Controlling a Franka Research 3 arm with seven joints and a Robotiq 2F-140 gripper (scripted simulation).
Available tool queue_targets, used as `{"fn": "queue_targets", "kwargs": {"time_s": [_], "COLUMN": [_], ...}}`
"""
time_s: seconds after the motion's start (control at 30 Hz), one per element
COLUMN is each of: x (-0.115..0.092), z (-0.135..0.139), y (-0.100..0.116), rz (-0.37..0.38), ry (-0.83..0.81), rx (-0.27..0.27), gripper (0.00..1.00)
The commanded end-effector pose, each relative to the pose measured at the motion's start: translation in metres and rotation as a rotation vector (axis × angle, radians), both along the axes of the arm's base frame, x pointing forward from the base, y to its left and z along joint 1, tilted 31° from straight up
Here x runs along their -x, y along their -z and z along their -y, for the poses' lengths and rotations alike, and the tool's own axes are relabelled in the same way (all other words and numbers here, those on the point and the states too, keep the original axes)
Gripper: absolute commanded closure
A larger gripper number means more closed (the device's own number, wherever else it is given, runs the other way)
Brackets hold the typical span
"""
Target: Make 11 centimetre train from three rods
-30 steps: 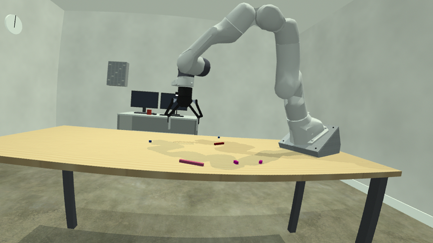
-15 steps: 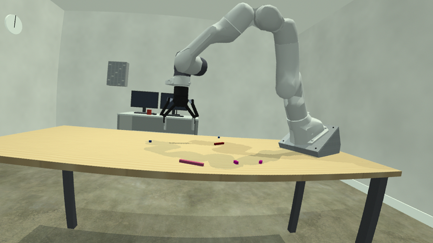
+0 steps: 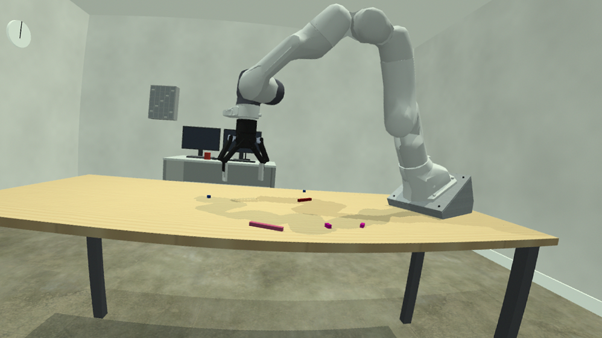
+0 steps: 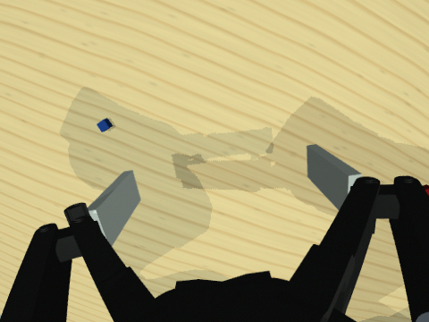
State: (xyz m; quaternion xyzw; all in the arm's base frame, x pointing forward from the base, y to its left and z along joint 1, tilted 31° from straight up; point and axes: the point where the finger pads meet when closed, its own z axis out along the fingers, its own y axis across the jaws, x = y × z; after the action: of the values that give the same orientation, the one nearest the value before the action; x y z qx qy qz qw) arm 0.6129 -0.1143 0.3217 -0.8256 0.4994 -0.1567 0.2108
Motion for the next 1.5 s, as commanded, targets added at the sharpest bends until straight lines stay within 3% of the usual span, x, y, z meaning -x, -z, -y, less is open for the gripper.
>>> {"fn": "queue_targets", "kwargs": {"time_s": [0.0, 0.2, 1.47], "x": [-0.0042, -0.0092, -0.0092], "z": [-0.0008, -0.0045, -0.0046], "y": [-0.0027, -0.0064, -0.0065], "rz": [0.040, 0.058, 0.058], "ry": [-0.144, -0.212, -0.213], "rx": [0.076, 0.114, 0.114], "gripper": [0.00, 0.00, 0.00]}}
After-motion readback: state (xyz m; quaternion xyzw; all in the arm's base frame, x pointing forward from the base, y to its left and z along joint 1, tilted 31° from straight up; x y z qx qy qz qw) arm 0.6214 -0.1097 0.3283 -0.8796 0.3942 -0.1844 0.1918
